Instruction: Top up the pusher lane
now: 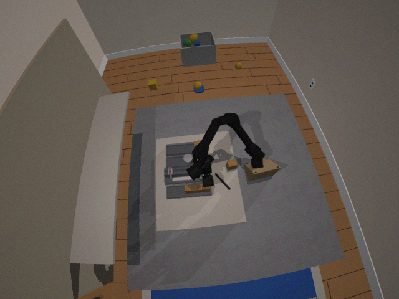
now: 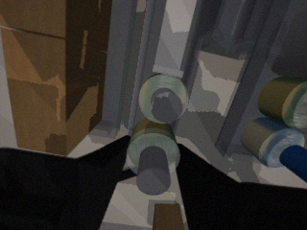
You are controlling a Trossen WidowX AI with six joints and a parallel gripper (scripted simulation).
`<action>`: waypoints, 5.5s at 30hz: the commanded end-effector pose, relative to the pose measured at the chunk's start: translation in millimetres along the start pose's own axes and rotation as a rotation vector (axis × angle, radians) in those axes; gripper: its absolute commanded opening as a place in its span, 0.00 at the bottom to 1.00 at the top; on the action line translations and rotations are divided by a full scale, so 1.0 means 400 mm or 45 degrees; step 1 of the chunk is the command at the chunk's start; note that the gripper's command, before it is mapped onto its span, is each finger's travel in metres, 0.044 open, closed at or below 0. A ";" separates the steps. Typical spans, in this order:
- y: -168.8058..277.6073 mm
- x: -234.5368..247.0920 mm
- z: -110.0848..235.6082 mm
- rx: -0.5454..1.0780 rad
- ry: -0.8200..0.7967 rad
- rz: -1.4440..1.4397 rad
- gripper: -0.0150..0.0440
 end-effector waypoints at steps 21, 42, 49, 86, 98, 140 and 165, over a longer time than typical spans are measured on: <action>-0.026 -0.010 0.016 -0.041 0.015 -0.023 0.25; -0.031 -0.008 0.014 -0.041 0.015 -0.024 0.25; -0.033 -0.009 0.014 -0.041 0.015 -0.024 0.25; -0.042 -0.012 0.008 -0.041 0.015 -0.024 0.25; -0.043 -0.012 -0.001 -0.042 0.015 -0.024 0.25; -0.040 -0.013 -0.034 -0.042 0.015 -0.024 0.25; -0.036 -0.015 -0.054 -0.041 0.016 -0.024 0.25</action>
Point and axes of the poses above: the point midway between the two fingers, 35 mm back from their tips, its own z axis back along the fingers, its own x axis across the jaws, y = z × x, the point moved 6 cm from there along z, back along the fingers, and after that the axes turned 14 degrees about z, right-handed, at the moved point
